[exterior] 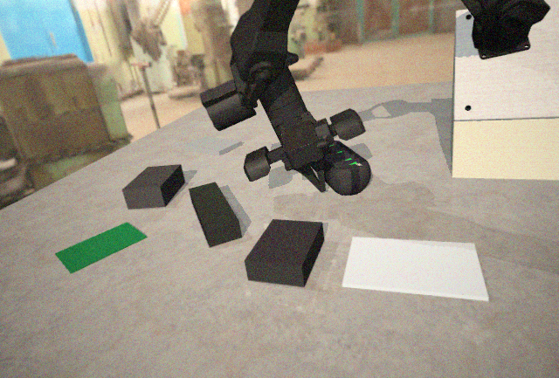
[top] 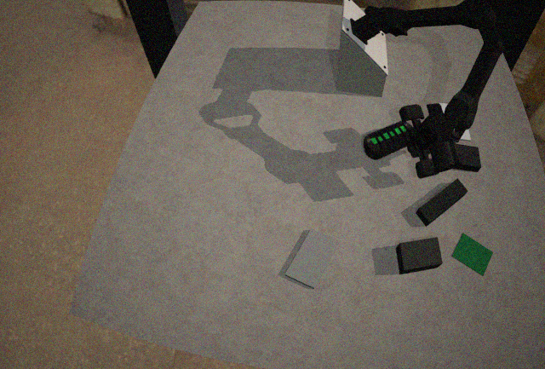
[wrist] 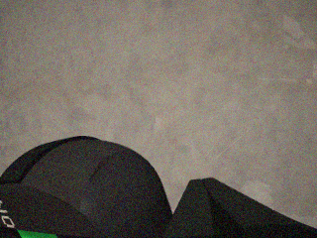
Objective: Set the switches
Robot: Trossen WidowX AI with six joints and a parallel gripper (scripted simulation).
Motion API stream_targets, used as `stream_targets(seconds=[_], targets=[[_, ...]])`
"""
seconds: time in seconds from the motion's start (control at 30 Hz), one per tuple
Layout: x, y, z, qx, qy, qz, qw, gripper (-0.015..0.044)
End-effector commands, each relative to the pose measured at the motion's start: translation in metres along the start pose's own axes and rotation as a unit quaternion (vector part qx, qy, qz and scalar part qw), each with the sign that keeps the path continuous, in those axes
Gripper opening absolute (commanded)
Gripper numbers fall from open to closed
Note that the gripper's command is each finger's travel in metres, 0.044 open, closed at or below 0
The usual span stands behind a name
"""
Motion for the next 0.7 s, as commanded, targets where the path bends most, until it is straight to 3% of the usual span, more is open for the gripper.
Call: stream_targets(seconds=[0.0,0.13,0.33,0.67], targets=[[0.004,-0.011,-0.028,0.004,0.003,-0.003,1.0,0.0],[0.005,-0.018,-0.06,0.002,0.002,0.0,1.0,0.0],[0.011,-0.014,-0.058,0.01,0.003,0.0,1.0,0.0],[0.076,0.052,-0.037,0.134,0.023,-0.021,0.991,0.0]])
Point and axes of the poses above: the point midway between the two fingers, 35 mm back from their tips, its own z axis out along the fingers, its own y axis across the jaws, x = y × z, the point moved 7 cm from there along -z, back along the fingers, and after that the axes turned 13 degrees about -z, right-handed, at the moved point
